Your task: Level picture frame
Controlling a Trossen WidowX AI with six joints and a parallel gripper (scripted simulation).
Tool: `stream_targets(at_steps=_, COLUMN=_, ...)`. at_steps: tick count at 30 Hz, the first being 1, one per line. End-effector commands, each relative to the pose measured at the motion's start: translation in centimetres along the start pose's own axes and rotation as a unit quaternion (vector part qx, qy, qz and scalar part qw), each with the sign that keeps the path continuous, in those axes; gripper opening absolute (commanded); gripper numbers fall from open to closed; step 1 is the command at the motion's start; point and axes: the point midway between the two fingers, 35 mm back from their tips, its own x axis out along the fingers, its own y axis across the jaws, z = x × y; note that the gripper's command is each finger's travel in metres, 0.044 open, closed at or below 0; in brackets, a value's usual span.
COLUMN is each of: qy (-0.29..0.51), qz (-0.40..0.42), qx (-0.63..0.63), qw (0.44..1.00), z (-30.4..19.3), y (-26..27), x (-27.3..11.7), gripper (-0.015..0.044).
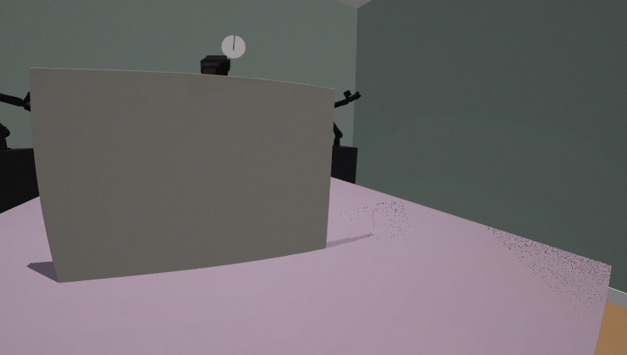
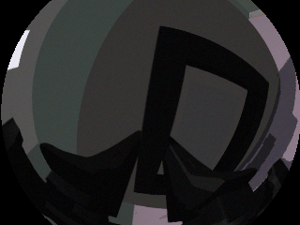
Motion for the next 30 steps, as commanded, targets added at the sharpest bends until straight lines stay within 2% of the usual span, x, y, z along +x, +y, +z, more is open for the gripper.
stream_targets(at_steps=1, qy=0.0, qz=0.007, qx=0.0, qw=1.0, z=0.31, y=0.45, x=0.02, gripper=0.0)
stream_targets(at_steps=30, qy=0.0, qz=0.007, qx=0.0, qw=1.0, z=0.3, y=0.22, x=0.02, gripper=0.0)
